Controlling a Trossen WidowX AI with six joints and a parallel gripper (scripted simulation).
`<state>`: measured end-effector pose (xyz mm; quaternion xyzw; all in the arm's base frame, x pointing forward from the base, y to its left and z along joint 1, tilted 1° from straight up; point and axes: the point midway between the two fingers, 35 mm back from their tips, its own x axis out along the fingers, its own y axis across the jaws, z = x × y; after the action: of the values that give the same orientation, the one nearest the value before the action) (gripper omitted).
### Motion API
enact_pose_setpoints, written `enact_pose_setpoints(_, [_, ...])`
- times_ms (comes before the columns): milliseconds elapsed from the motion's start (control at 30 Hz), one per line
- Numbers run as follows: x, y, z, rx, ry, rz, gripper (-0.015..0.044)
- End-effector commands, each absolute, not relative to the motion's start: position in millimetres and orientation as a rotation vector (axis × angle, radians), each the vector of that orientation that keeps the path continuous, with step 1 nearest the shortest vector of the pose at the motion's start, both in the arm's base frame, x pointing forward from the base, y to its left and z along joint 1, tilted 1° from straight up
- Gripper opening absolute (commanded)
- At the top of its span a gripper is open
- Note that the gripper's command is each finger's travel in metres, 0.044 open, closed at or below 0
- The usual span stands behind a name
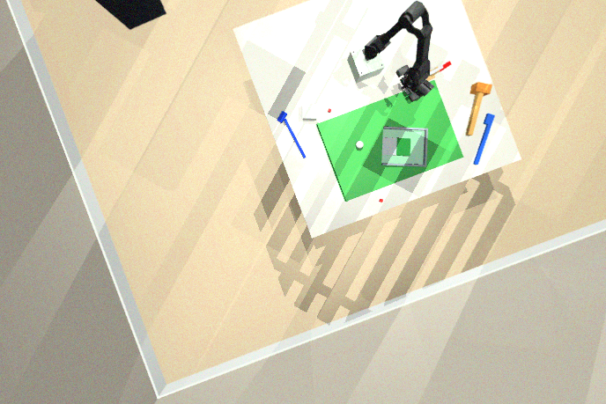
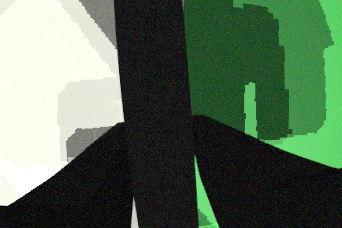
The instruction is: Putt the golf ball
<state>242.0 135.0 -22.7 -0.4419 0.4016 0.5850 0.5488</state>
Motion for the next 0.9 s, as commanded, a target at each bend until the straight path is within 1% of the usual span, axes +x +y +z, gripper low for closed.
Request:
enact_pose_setpoints(0, [242.1,135.0,-22.4,-1.046,0.951,1.385,0.0033])
enact_pose_setpoints(167, [242.3,135.1,-21.2,-1.046,0.951,1.385,0.0])
enact_pose_setpoints(300, [244.9,135.7,-5.4,-1.046,0.951,1.386,0.0])
enact_pose_setpoints(667, [241.9,132.9,72.9,-1.045,0.952,1.387,0.0])
enact_pose_setpoints(800, [240.9,132.4,77.7,-1.045,0.952,1.387,0.0])
enact_pose_setpoints(867, [243.4,128.8,69.1,-1.035,0.973,1.363,0.0])
